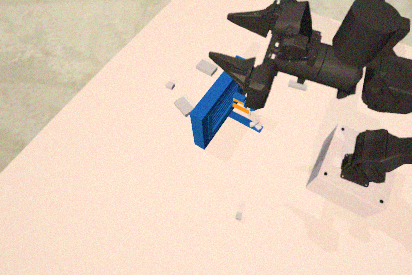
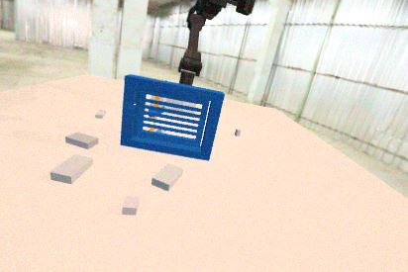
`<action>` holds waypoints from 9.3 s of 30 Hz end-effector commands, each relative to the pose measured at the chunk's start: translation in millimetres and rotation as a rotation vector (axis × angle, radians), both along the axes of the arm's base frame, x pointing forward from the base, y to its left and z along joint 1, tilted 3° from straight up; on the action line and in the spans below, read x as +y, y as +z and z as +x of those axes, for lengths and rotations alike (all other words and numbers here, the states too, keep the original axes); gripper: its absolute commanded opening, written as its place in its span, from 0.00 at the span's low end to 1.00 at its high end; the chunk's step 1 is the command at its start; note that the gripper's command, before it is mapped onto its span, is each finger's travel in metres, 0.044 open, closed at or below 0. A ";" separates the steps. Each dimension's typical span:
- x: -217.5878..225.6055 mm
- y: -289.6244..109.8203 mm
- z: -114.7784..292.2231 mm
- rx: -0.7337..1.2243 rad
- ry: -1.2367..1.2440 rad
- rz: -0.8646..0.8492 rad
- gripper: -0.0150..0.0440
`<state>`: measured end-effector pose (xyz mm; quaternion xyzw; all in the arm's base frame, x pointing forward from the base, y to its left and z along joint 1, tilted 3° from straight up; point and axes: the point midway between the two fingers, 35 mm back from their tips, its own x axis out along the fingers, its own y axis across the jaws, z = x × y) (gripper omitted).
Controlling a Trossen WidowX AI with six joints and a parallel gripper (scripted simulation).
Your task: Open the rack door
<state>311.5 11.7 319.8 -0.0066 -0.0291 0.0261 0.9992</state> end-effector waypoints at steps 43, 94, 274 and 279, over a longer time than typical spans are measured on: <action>-98.3 -177.7 16.9 1.270 -0.158 0.036 0.75; -114.0 -258.1 -11.9 1.613 -0.133 0.131 0.75; -112.7 -273.3 -13.2 1.163 1.153 -1.255 0.66; -112.7 -273.3 -13.2 1.163 1.153 -1.255 0.44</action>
